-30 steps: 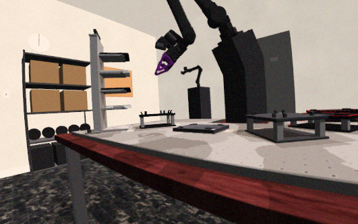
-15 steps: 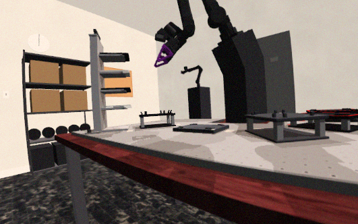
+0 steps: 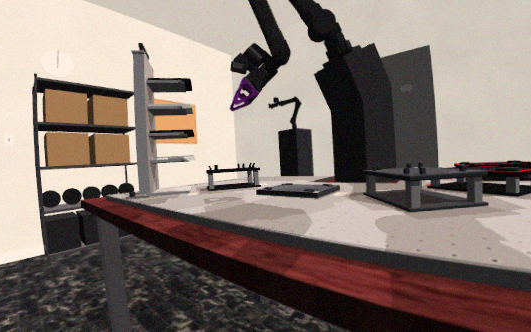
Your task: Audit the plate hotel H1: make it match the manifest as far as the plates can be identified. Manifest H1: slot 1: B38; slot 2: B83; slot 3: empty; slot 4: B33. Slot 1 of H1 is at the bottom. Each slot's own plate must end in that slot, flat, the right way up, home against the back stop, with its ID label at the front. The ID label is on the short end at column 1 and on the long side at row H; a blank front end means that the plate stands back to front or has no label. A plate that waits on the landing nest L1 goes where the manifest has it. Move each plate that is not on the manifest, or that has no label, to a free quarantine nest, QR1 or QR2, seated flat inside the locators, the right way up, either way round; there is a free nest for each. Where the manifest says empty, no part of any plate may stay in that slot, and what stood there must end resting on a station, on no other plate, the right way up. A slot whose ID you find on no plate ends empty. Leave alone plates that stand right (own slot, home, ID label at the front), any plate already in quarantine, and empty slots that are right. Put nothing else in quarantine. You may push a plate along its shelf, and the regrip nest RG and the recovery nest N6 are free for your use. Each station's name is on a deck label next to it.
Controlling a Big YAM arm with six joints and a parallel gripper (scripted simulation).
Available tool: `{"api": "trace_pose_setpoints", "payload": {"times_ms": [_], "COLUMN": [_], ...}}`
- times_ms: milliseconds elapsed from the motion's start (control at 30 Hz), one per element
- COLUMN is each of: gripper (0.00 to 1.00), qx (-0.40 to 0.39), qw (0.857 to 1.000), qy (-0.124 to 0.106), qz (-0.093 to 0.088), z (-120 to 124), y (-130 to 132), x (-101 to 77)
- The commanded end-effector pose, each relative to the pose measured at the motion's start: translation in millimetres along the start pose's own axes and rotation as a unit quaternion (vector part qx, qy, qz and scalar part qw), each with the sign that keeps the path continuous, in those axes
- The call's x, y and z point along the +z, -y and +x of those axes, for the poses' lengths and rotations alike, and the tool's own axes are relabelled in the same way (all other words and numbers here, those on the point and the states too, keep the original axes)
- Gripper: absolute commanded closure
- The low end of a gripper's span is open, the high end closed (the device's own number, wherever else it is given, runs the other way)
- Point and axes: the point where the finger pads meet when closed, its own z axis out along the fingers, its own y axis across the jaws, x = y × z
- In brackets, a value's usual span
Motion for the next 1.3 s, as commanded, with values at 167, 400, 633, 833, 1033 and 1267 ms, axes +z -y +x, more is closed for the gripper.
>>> {"api": "trace_pose_setpoints", "payload": {"times_ms": [167,400,633,833,1033,1267], "gripper": [0.0,0.0,0.0,0.0,0.0,0.0], "qx": [-0.001,0.003,-0.001,-0.001,-0.001,0.0], "qw": [1.0,1.0,1.0,1.0,1.0,1.0], "qy": [0.008,-0.007,0.009,0.009,0.009,0.006], "qz": [-0.007,-0.008,-0.007,-0.007,-0.007,-0.007], "z": [-6,2,-18,-24,-28,-32], "y": [-6,-6,-6,-6,-6,-6], "x": [13.2,18.9,24.5,30.1,33.8,40.8]}}
